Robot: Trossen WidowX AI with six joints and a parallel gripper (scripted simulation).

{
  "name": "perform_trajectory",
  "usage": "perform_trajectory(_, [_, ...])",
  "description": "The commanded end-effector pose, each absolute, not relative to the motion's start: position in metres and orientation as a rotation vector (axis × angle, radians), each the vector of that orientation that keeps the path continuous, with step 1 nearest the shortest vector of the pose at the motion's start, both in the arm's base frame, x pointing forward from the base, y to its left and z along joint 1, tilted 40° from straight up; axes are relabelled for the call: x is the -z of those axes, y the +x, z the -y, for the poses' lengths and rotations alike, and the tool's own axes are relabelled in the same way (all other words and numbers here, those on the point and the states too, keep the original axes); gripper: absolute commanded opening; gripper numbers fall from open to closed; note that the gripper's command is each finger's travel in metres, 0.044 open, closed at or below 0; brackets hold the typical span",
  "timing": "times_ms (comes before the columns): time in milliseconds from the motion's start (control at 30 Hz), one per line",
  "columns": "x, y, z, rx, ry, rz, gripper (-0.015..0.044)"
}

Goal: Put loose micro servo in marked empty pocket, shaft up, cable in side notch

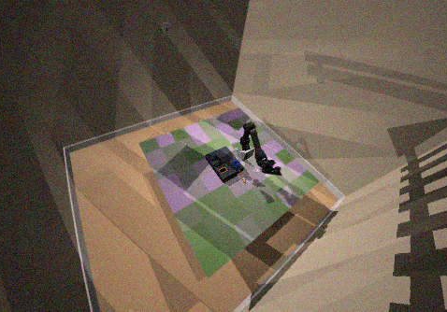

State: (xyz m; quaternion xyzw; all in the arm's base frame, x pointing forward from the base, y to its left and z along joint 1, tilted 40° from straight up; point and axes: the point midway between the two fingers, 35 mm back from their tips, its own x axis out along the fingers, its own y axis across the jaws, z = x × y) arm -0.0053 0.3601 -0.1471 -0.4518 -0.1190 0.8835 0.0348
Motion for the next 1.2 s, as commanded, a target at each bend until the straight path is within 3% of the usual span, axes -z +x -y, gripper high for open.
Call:
perform_trajectory(0, [0.143, 0.011, -0.354, -2.657, -1.462, 0.154, 0.044])
perform_trajectory(633, [0.118, 0.075, -0.305, -2.242, -1.678, -0.686, 0.044])
perform_trajectory(1167, [0.075, 0.126, -0.248, -1.697, -1.778, -1.218, 0.044])
